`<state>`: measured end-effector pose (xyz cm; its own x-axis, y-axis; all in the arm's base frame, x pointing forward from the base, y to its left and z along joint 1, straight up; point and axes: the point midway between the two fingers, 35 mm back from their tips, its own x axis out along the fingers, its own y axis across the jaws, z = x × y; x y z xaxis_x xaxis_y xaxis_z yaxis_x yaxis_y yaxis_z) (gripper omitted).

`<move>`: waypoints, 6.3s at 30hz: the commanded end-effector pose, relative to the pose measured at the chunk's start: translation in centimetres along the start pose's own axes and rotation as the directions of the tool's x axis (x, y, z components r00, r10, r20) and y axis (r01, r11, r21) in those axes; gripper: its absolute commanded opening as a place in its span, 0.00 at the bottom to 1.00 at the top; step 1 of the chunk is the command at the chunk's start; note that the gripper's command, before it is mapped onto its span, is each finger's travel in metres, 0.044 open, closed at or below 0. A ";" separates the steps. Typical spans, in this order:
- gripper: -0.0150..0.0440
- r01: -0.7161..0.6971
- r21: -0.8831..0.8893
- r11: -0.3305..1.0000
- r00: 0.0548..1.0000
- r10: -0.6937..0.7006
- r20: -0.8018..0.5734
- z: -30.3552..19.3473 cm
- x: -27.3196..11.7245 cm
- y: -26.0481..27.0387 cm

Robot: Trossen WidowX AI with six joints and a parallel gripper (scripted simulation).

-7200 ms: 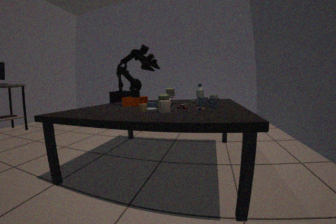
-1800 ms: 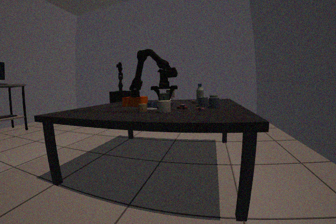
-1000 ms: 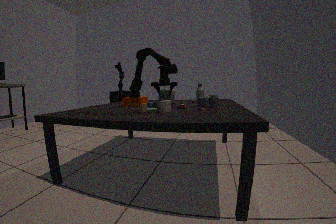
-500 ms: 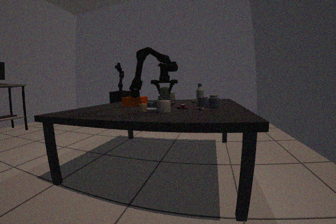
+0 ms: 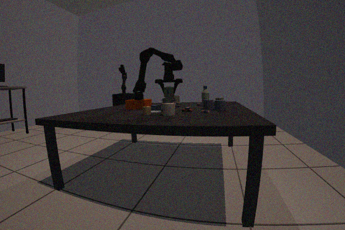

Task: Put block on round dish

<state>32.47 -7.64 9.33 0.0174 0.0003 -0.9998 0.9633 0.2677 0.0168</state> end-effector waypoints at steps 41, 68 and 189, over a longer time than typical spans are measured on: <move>0.25 -0.010 0.003 1.000 1.000 0.010 0.008 -0.1 -5.2 -0.5; 0.25 -0.010 0.003 1.000 1.000 0.010 0.008 -0.1 -5.2 -0.5; 0.91 0.004 -0.008 1.000 0.999 -0.004 0.036 13.2 3.8 -19.1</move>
<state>17.57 -25.69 4.84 0.0250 -0.0353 -0.9991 0.9667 0.2555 0.0152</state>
